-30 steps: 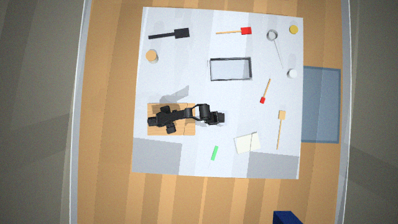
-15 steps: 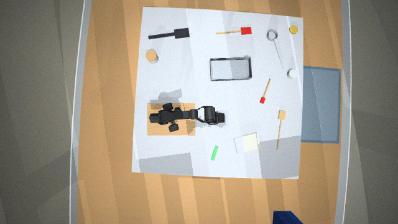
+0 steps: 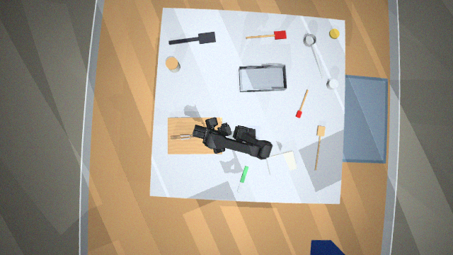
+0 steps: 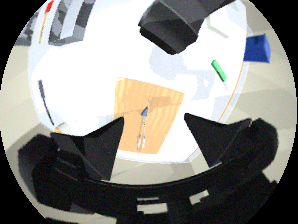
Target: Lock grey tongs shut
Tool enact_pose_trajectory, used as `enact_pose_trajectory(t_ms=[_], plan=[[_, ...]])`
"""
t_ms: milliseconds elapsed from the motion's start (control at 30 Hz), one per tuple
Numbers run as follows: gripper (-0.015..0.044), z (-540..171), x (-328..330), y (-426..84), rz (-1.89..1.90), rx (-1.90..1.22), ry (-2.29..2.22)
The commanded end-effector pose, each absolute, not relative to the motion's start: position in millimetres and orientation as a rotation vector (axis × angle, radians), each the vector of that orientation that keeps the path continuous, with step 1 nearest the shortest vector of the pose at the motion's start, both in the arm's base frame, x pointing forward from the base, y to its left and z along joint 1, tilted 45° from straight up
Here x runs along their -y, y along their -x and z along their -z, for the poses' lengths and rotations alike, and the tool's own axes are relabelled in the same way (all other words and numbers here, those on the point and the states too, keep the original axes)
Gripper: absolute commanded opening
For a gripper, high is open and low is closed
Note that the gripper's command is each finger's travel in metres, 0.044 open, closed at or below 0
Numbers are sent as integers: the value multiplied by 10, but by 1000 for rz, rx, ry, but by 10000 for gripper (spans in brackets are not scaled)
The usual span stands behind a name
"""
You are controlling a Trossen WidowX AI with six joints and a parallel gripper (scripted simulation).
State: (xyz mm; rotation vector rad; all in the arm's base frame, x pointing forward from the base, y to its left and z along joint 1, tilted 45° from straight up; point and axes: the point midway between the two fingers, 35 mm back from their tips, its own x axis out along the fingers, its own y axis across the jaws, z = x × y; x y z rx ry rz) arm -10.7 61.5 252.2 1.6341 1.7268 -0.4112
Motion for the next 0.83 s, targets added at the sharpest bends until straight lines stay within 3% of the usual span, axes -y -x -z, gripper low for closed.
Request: enact_pose_trajectory(t_ms=[0,800], plan=[[440,-2500,-580,128,414,-1736,-1623],[440,-2806,-313,90,285,-1833,-1729]])
